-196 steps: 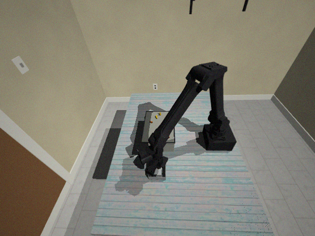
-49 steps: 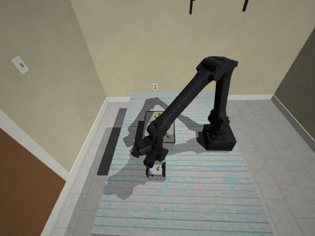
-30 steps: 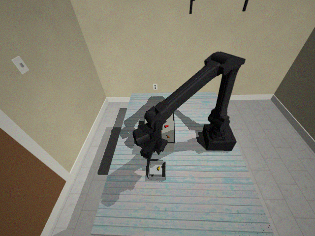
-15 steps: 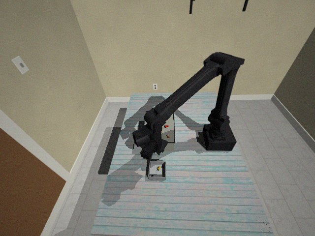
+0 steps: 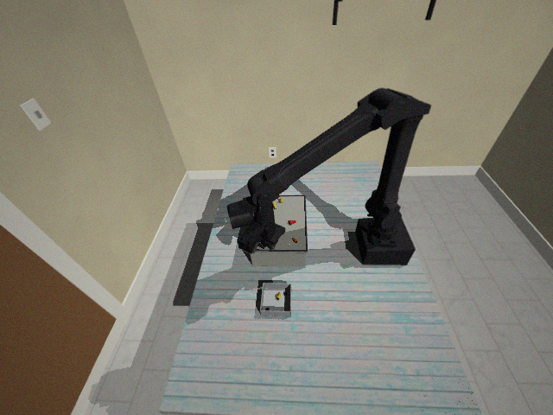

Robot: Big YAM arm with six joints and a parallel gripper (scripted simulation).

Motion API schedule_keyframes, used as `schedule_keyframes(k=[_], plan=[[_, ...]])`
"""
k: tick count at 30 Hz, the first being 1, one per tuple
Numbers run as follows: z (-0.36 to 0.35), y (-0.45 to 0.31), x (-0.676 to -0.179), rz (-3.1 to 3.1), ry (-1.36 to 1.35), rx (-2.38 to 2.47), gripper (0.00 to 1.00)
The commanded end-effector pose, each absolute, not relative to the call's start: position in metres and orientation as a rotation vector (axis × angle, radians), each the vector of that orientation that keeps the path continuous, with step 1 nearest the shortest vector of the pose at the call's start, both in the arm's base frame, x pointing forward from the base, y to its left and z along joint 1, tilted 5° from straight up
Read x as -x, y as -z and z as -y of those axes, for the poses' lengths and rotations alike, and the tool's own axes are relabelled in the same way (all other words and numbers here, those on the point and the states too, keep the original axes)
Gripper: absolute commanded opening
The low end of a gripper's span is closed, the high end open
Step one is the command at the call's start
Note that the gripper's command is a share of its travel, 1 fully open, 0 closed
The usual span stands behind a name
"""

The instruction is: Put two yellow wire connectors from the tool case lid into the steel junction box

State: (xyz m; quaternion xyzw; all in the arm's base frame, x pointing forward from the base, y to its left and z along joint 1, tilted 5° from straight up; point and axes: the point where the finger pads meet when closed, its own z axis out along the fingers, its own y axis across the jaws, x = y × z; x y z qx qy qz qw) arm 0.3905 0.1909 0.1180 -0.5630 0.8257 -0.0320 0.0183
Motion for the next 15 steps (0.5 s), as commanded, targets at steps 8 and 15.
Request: schedule_keyframes(k=[8, 15], plan=[[-0.065, -0.131, -0.428, -2.603, 0.104, 1.602, 0.28], [0.011, -0.131, -0.428, -2.657, 0.11, 1.505, 0.28]])
